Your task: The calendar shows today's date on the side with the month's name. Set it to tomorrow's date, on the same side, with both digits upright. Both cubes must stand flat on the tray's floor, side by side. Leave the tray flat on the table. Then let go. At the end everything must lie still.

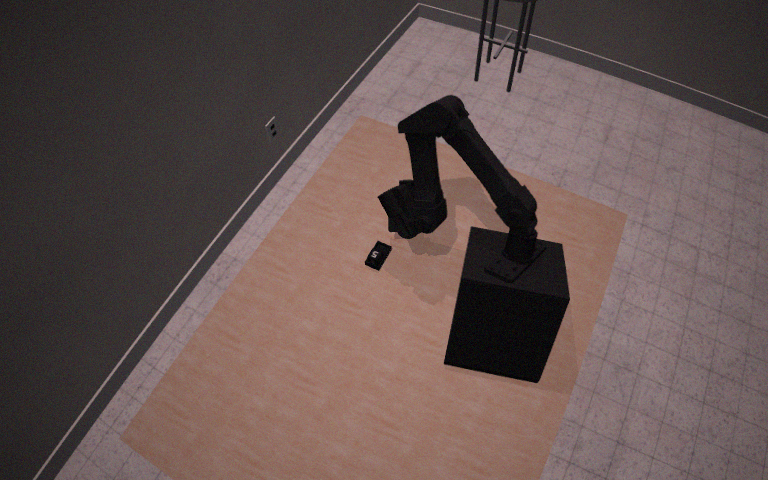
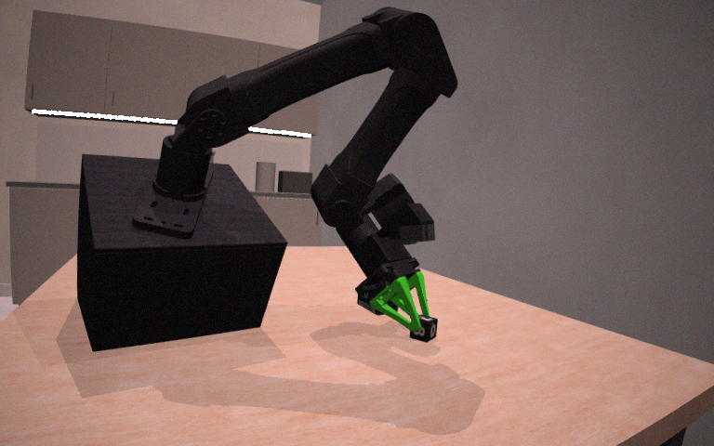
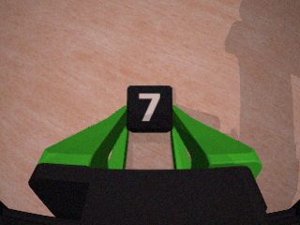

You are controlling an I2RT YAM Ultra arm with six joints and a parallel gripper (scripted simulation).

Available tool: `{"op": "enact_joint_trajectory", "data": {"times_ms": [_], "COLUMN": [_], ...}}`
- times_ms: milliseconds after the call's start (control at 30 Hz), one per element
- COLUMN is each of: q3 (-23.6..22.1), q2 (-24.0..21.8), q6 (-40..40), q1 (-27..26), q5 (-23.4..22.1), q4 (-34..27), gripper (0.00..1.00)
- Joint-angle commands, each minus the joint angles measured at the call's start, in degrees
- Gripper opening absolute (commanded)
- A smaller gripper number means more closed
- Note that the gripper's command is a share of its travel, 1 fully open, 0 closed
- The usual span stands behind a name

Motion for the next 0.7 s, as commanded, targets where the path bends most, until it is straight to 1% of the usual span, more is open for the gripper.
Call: {"op": "enact_joint_trajectory", "data": {"times_ms": [0, 533, 667], "q3": [0.09, 0.08, -0.17], "q2": [-0.25, -0.25, -0.96], "q6": [-0.03, -0.03, 0.25], "q1": [0.15, 0.15, 0.38], "q5": [0.07, 0.07, 0.26], "q4": [0.21, 0.2, -0.49], "gripper": [0.26, 0.26, 0.26]}}
